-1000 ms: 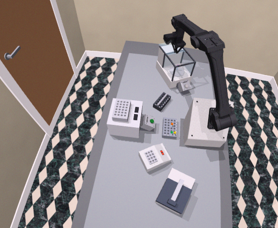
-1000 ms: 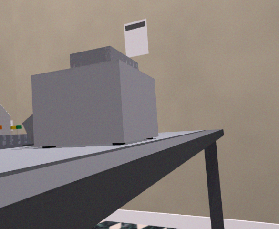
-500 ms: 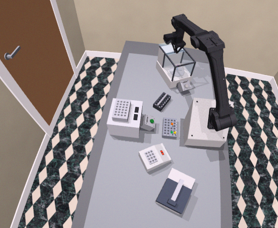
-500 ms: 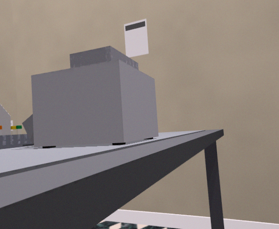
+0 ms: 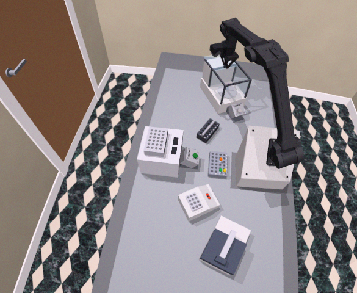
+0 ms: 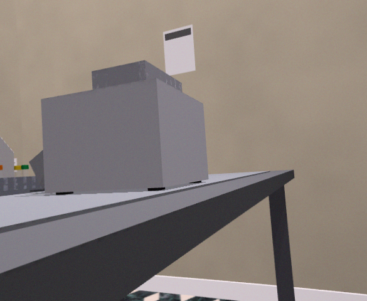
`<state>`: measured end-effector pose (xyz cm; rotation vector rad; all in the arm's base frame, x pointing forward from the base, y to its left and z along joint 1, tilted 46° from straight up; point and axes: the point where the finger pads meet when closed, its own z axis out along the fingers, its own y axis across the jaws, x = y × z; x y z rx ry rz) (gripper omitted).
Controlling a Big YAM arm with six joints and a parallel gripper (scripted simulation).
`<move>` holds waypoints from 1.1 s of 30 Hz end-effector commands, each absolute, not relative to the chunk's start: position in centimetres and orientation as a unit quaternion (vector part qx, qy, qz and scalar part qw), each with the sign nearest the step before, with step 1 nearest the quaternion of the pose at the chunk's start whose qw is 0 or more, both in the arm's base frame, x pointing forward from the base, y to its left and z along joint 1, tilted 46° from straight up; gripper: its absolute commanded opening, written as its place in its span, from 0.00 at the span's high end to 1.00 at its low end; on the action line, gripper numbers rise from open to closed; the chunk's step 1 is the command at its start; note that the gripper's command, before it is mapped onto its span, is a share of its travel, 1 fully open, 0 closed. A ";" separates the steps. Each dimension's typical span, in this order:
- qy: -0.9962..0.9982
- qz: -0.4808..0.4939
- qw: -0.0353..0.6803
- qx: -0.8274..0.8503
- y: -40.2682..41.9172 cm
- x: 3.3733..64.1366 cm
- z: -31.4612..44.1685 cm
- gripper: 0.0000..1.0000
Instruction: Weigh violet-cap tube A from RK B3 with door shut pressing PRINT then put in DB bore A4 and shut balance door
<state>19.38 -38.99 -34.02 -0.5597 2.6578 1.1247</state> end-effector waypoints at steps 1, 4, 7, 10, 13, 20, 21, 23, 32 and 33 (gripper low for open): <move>0.907 0.361 0.103 -0.192 -40.9 19.9 -33.6 0.70; 0.907 0.361 0.103 -0.192 -40.9 19.9 -33.6 0.70; 0.914 0.342 0.107 -0.192 -43.5 20.2 -31.9 0.70; 0.914 0.341 0.108 -0.192 -43.7 20.0 -31.8 0.70; 0.912 0.341 0.108 -0.199 -43.9 20.3 -31.4 0.70; 0.913 0.341 0.109 -0.197 -44.8 20.1 -30.5 0.70; 0.912 0.341 0.108 -0.198 -44.8 20.2 -30.4 0.70; 0.912 0.341 0.107 -0.199 -45.0 20.3 -30.2 0.70; 0.913 0.341 0.108 -0.197 -45.9 19.9 -29.3 0.70; 0.913 0.341 0.108 -0.198 -46.0 20.0 -29.2 0.70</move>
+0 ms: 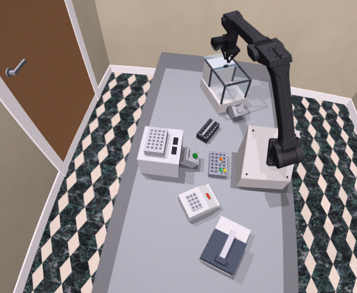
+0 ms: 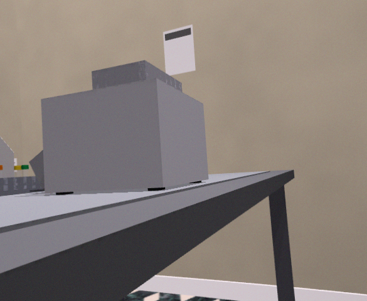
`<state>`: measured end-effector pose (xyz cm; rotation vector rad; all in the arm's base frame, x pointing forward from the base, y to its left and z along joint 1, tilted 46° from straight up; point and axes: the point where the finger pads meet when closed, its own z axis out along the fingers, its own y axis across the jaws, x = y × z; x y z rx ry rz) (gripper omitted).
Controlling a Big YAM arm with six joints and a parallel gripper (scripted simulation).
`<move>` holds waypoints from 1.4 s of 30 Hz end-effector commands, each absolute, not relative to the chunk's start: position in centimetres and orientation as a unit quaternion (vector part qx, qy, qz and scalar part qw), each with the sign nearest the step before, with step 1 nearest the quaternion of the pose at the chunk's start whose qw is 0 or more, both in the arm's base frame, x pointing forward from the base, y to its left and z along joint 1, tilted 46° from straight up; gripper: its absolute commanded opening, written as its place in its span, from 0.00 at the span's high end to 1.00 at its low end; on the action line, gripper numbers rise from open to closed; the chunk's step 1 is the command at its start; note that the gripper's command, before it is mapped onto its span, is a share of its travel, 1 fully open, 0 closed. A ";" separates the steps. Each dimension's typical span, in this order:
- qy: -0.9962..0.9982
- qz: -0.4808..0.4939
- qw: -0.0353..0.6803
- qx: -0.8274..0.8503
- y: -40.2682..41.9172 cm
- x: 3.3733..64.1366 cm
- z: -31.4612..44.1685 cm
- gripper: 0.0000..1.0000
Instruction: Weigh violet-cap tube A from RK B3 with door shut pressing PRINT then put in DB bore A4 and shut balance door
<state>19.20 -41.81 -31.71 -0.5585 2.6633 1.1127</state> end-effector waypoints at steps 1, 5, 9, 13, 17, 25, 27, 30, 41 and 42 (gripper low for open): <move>0.913 0.341 0.108 -0.198 -46.1 20.1 -29.0 0.70; 0.913 0.340 0.109 -0.195 -46.7 19.7 -28.5 0.70; 0.913 0.341 0.108 -0.196 -47.1 19.8 -28.0 0.70; 0.911 0.344 0.105 -0.202 -46.8 20.3 -28.1 0.70; 0.908 0.355 0.104 -0.197 -46.0 19.8 -28.2 0.70; 0.907 0.361 0.103 -0.192 -45.2 19.6 -29.3 0.70; 0.907 0.361 0.103 -0.192 -45.2 19.6 -29.3 0.70; 0.907 0.361 0.103 -0.192 -45.2 19.6 -29.3 0.70; 0.907 0.361 0.103 -0.192 -45.2 19.6 -29.3 0.70; 0.907 0.361 0.103 -0.192 -45.2 19.6 -29.3 0.70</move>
